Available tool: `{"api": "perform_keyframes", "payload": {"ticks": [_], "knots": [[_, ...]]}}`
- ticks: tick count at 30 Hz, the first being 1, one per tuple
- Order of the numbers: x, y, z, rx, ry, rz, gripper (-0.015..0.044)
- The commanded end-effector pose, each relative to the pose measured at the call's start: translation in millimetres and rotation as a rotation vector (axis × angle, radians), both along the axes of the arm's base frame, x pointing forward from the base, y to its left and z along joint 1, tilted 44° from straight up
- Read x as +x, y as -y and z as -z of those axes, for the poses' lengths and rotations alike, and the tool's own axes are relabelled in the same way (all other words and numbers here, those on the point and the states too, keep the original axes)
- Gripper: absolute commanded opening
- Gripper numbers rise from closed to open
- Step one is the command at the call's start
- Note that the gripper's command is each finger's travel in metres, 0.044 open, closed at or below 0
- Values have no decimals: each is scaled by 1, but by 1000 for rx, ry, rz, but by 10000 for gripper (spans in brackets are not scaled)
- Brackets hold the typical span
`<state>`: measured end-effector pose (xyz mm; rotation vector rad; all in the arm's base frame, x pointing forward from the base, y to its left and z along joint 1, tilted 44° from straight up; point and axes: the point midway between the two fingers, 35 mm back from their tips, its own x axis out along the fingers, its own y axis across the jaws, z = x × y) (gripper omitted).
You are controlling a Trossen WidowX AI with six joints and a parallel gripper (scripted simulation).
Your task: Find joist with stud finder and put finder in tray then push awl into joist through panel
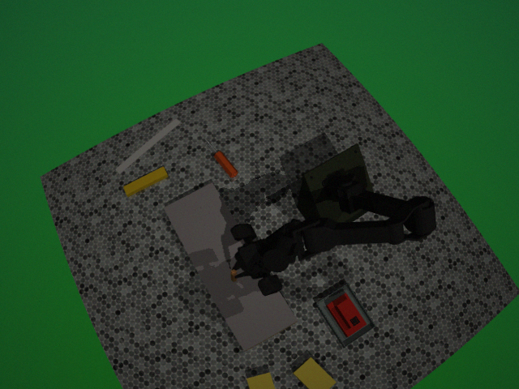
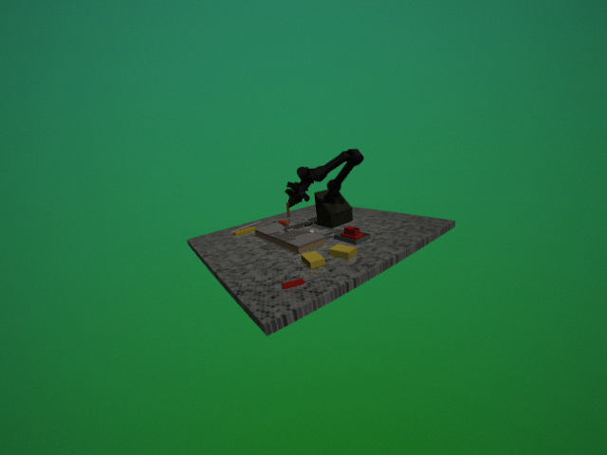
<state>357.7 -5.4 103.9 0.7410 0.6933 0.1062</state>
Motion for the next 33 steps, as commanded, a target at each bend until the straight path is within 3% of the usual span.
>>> {"api": "perform_keyframes", "payload": {"ticks": [1,6,33], "knots": [[-3,-24,-21,21,19,-33,0],[-10,-49,-38,48,29,-76,0],[-8,-61,-27,49,29,-77,0]]}}
